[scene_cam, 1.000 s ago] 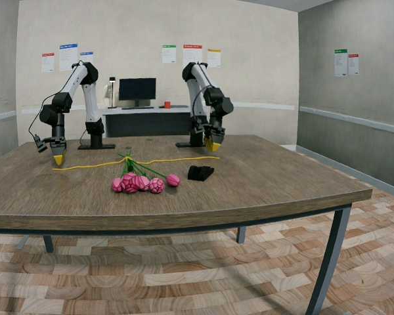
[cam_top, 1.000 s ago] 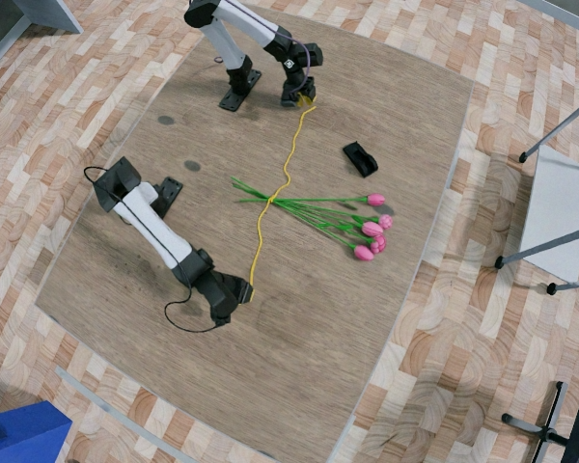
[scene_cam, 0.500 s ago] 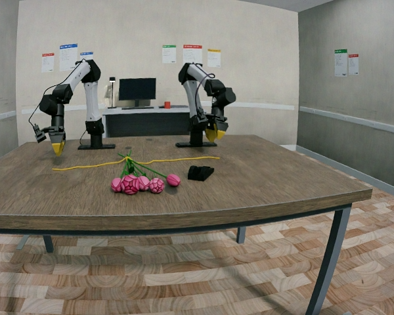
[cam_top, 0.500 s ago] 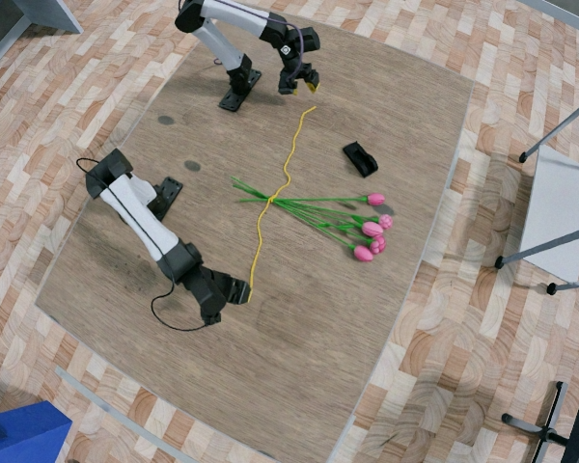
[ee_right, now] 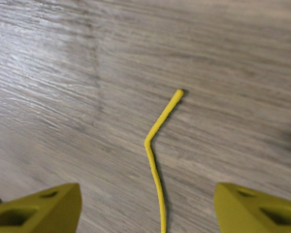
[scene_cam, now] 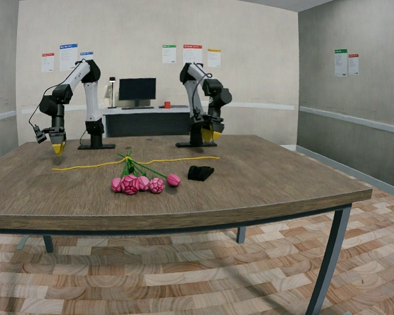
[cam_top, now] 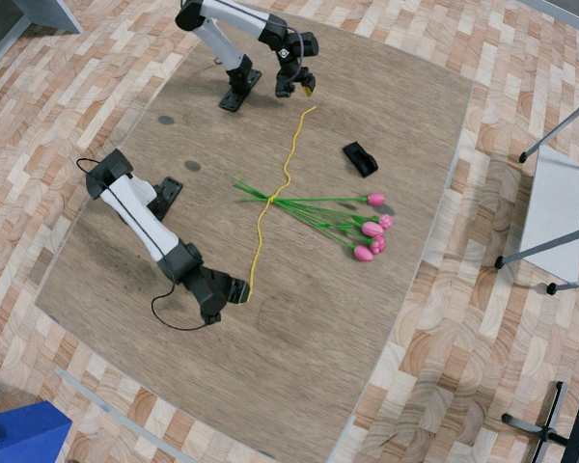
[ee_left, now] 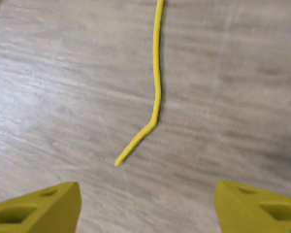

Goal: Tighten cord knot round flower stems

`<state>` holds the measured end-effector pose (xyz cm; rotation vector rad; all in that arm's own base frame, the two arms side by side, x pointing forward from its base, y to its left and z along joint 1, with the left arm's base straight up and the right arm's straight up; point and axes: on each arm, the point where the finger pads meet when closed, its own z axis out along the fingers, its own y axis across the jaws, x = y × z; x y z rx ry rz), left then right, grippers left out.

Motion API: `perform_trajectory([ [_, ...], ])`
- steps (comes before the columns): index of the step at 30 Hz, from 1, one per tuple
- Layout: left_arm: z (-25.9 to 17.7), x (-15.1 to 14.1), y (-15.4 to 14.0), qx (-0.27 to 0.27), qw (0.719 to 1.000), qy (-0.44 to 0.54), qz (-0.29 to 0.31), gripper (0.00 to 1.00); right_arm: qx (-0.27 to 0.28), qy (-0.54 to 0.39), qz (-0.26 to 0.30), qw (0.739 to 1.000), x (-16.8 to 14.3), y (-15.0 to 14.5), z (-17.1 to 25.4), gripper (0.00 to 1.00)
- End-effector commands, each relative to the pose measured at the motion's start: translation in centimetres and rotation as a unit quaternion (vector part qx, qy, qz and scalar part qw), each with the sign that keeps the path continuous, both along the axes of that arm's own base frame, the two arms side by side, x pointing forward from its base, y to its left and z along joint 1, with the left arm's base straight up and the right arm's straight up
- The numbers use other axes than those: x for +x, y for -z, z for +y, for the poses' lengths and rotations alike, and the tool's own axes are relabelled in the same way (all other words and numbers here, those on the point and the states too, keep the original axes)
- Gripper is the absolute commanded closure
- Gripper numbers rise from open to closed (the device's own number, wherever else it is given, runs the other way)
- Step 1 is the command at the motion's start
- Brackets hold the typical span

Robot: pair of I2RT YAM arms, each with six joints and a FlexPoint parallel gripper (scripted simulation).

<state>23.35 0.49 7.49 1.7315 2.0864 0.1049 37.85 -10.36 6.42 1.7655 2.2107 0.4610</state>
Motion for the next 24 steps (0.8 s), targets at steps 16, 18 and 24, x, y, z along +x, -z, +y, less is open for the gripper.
perform_trajectory([
  [16, -14.8, 3.5, -4.3, -0.064, 0.994, -0.034, 0.078, 0.35, -0.002, -0.003, -0.003, 1.0, 0.2, -0.6, 0.0, 0.35],
  [18, -17.4, 3.9, -4.9, -0.073, 0.993, -0.026, 0.091, 0.35, -0.002, -0.003, -0.003, 1.0, 0.2, -0.6, 0.0, 0.35],
  [24, -21.9, 4.6, -5.8, -0.085, 0.99, -0.013, 0.113, 0.35, -0.002, -0.003, -0.003, 1.0, 0.2, -0.6, 0.0, 0.35],
])
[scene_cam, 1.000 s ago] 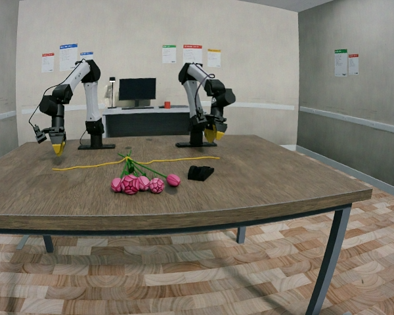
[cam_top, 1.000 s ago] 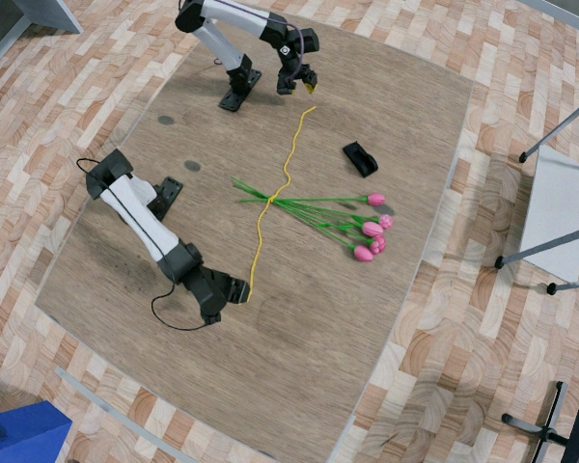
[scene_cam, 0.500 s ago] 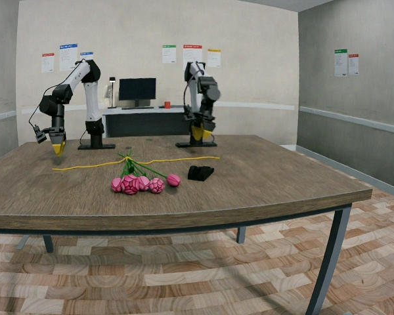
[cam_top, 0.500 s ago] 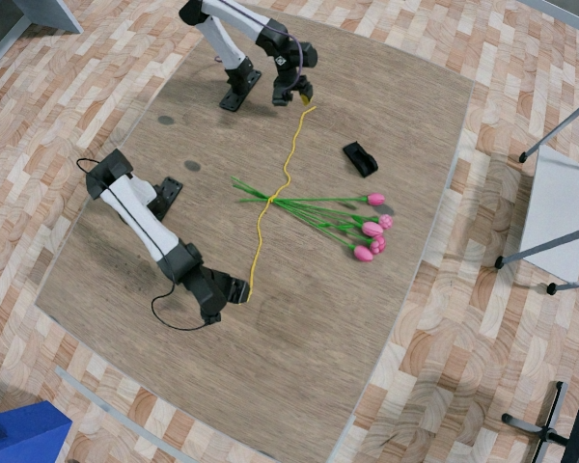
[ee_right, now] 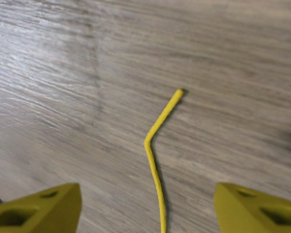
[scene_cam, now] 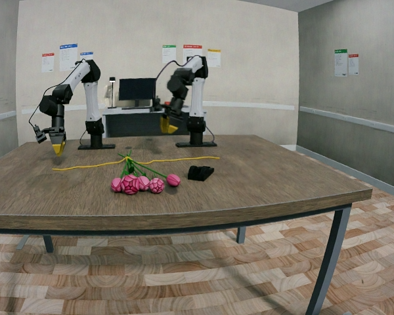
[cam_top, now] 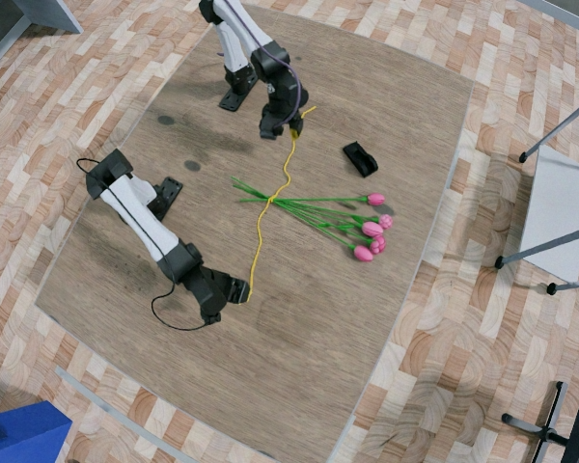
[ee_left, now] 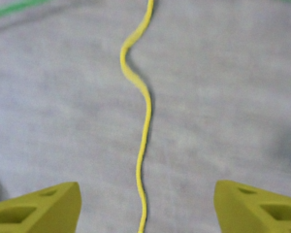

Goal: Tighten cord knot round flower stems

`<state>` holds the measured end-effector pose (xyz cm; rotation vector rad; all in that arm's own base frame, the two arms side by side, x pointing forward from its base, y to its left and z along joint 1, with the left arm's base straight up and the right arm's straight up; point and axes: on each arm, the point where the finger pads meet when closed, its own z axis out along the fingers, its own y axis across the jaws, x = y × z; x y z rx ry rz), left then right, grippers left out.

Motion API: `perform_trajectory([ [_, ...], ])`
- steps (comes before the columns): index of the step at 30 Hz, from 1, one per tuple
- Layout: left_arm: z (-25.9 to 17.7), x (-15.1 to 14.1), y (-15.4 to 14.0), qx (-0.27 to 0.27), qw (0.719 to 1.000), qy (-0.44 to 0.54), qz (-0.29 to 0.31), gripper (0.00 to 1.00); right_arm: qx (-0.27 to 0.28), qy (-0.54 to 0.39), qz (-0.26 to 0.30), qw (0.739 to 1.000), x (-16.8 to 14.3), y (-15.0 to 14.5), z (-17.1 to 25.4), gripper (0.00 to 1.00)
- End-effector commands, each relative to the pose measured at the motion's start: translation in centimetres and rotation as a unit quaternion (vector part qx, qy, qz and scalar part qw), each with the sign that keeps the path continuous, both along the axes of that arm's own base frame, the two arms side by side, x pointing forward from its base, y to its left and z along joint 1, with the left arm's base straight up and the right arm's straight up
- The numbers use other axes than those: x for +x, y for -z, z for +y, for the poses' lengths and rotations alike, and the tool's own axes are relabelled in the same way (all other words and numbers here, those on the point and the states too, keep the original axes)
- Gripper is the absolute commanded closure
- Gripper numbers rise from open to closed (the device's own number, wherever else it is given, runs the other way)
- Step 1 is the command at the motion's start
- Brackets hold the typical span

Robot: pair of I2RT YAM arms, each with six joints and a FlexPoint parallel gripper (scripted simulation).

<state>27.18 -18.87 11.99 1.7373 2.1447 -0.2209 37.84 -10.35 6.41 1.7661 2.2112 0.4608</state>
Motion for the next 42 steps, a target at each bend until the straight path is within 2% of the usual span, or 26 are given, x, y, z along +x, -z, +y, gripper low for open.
perform_trajectory([
  [1, -3.6, 0.9, -1.6, -0.014, 0.999, -0.022, 0.025, 0.35, -0.002, -0.003, -0.004, 1.0, 0.2, -0.6, 0.0, 0.35],
  [6, -8.1, 1.7, -2.6, -0.029, 0.999, -0.01, 0.044, 0.35, -0.002, -0.003, -0.004, 1.0, 0.2, -0.6, 0.0, 0.35],
  [11, -10.6, 2.3, -3.2, -0.037, 0.998, -0.003, 0.05, 0.35, -0.002, -0.003, -0.004, 1.0, 0.2, -0.6, 0.0, 0.35],
  [20, -12.2, 3.1, -3.2, -0.042, 0.998, 0.006, 0.044, 0.35, -0.002, -0.003, -0.004, 1.0, 0.2, -0.6, 0.0, 0.35],
  [24, -12.1, 3.1, -3.9, -0.047, 0.998, 0.005, 0.037, 0.35, -0.002, -0.003, -0.004, 1.0, 0.2, -0.6, 0.0, 0.35],
  [42, -12.1, 3.1, -3.9, -0.047, 0.998, 0.005, 0.037, 0.35, -0.002, -0.003, -0.004, 1.0, 0.2, -0.6, 0.0, 0.35],
])
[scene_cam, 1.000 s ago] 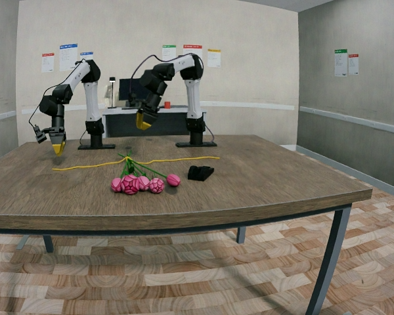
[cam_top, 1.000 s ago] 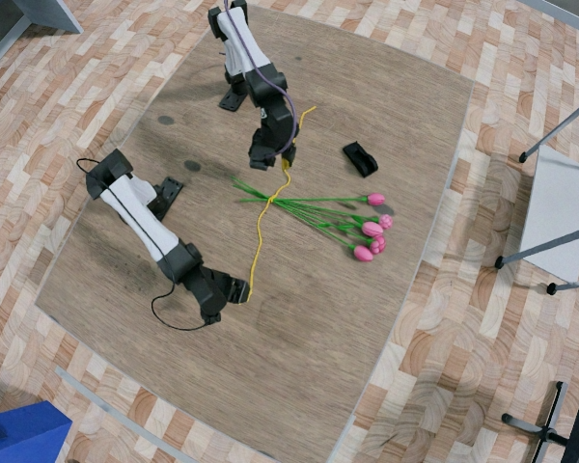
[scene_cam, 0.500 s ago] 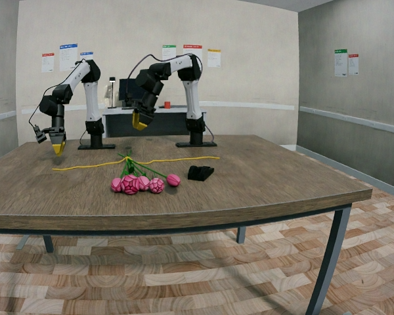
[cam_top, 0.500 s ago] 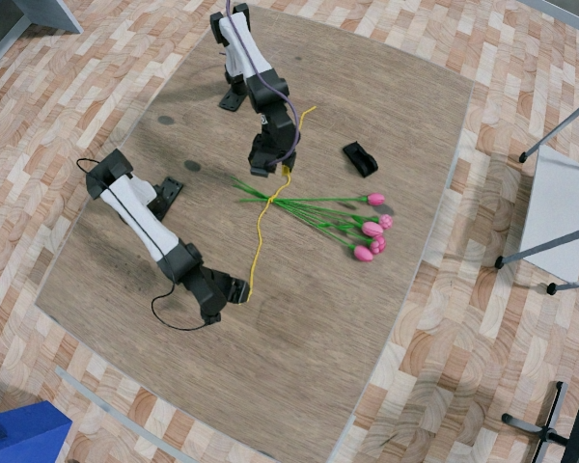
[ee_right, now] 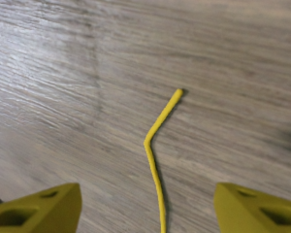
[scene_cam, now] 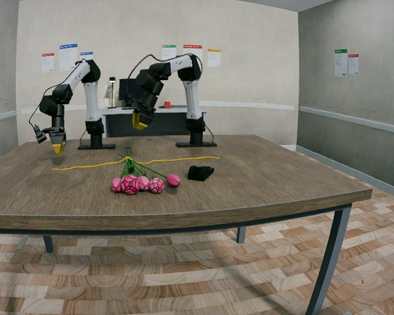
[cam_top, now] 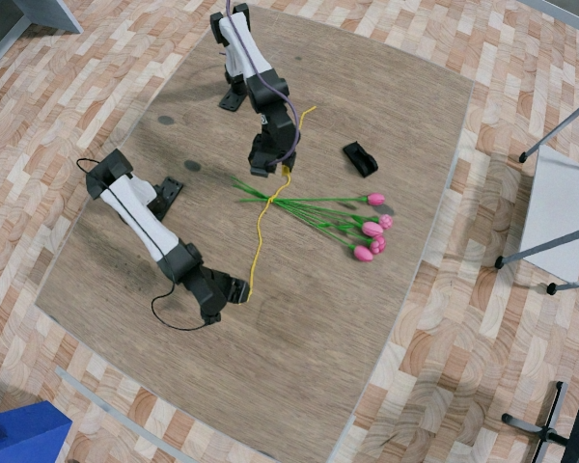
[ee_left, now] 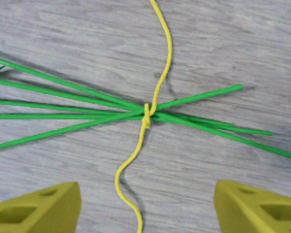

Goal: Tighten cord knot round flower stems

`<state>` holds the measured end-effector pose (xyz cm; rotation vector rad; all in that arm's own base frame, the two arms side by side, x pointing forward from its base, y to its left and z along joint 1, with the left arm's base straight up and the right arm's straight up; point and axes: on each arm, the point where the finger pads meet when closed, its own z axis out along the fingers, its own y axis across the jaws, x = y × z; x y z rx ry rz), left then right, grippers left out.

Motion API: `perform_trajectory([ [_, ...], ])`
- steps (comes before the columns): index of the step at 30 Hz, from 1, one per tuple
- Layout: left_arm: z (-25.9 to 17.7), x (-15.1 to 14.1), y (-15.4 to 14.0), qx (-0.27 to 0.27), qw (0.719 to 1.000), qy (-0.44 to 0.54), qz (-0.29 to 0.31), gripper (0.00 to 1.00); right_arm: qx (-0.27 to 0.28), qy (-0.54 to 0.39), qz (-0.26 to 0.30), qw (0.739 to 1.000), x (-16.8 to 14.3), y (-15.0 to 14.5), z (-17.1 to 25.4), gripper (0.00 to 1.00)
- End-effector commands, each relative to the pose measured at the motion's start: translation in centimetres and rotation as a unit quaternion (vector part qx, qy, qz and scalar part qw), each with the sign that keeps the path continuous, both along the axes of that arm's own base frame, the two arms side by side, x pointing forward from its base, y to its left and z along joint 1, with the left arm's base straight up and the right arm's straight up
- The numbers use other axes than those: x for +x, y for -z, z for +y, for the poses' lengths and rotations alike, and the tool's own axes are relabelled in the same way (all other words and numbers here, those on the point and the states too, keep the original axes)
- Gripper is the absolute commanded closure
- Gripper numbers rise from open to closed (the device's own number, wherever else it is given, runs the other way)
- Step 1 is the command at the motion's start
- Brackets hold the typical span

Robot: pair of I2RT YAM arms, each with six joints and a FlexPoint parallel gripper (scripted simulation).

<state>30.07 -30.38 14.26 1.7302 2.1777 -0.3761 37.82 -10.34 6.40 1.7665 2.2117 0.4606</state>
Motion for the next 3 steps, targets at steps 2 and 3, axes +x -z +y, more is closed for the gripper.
perform_trajectory([
  [2, -0.6, 0.2, -1.68, -0.017, 1.0, 0.001, -0.012, 0.35, -0.002, -0.003, -0.004, 1.0, 0.22, -0.6, 0.03, 0.35],
  [3, -0.6, 0.2, -1.68, -0.017, 1.0, 0.001, -0.012, 0.35, -0.002, -0.003, -0.004, 1.0, 0.22, -0.6, 0.03, 0.35],
])
